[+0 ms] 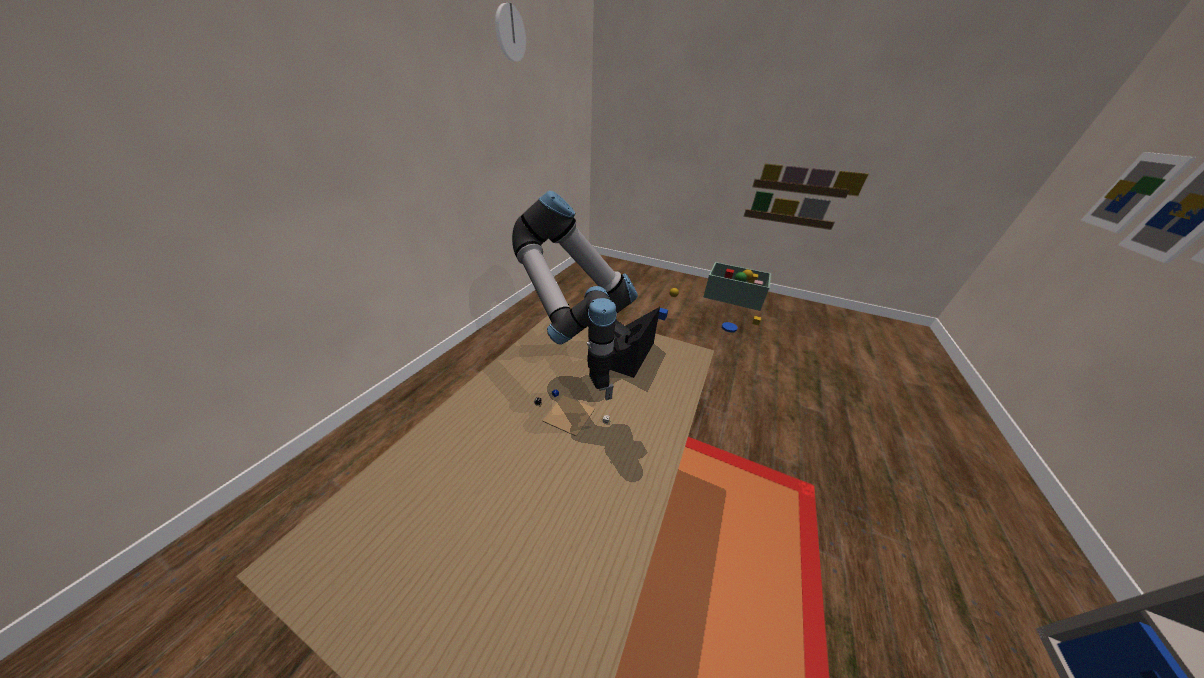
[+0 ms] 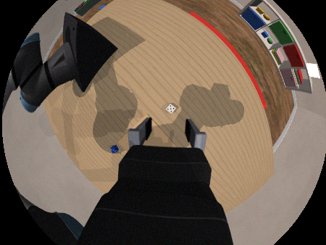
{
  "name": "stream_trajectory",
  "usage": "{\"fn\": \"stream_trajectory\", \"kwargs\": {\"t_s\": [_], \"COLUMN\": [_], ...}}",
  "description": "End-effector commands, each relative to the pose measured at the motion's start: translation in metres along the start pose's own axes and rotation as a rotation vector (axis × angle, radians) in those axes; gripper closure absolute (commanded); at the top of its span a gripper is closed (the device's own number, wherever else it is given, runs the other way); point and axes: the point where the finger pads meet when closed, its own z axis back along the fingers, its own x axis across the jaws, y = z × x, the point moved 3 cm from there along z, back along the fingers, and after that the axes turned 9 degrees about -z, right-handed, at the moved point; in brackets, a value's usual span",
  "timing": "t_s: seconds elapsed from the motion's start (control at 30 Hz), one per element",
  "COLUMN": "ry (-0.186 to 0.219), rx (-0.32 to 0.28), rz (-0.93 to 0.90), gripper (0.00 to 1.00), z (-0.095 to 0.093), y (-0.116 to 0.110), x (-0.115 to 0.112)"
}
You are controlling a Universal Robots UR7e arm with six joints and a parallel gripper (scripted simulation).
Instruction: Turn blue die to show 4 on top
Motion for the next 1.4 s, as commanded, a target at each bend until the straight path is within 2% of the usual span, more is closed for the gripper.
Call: {"fn": "stream_trajectory", "kwargs": {"t_s": [0.0,0.13,0.3,0.47,0.57,0.63,0.93,1.0,1.37], "ry": [-0.003,-0.007,-0.009,-0.010,-0.010,-0.009,-0.005,-0.003,0.004], "rx": [0.004,0.007,0.007,0.007,0.007,0.006,0.002,0.000,-0.003], "rz": [0.041,0.111,0.152,0.217,0.217,0.261,0.338,0.370,0.431], "gripper": [0.00,0.00,0.00,0.00,0.00,0.00,0.00,0.00,0.00], "z": [0.001,0.001,0.000,-0.001,-0.001,-0.002,-0.005,-0.006,-0.009], "y": [-0.019,-0.049,-0.065,-0.090,-0.090,-0.105,-0.129,-0.138,-0.154], "x": [-0.013,-0.034,-0.048,-0.071,-0.071,-0.088,-0.118,-0.131,-0.157]}}
